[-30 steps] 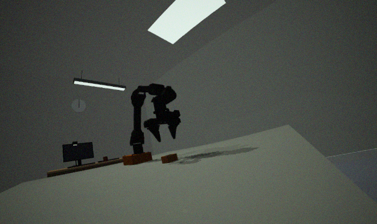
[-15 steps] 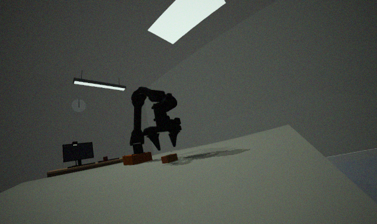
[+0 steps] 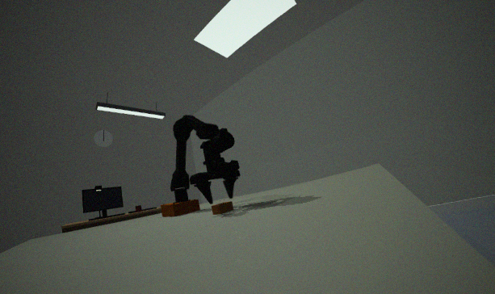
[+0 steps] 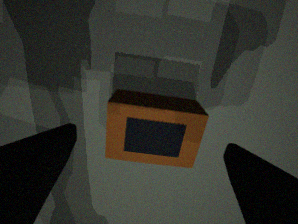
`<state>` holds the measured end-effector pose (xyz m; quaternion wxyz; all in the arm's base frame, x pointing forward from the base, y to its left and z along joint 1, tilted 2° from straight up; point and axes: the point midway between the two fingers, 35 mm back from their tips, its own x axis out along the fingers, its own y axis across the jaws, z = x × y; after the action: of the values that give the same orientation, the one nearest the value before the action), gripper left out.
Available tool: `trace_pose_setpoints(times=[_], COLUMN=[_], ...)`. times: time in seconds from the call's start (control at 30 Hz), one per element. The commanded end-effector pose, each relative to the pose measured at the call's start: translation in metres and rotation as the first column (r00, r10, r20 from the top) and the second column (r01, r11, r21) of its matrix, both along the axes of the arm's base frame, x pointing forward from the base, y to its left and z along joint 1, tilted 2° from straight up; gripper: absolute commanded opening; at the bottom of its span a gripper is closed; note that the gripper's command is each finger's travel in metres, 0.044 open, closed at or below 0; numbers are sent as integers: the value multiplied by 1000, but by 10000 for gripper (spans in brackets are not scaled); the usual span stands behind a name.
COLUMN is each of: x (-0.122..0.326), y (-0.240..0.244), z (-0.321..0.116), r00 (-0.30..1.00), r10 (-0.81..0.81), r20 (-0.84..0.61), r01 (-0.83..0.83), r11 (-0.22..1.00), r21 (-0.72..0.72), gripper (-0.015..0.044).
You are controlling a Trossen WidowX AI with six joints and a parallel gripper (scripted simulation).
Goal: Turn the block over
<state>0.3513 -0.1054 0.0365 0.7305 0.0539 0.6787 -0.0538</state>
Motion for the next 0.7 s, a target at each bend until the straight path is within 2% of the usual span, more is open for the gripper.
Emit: trace_pose_setpoints(times=[0.0,0.37,0.57,0.67], x=[-1,0,0,0], y=[0,0,0,0], z=[-10,-25,-25,-25], r00=[1000,1000,1000,1000], r10=[-5,-5,-5,-5], r20=[-9,-9,-9,-9], r01=[5,5,5,5], r11=[1000,1000,1000,1000], r21=[-2,-2,-2,-2], gripper=[440,440,282,263])
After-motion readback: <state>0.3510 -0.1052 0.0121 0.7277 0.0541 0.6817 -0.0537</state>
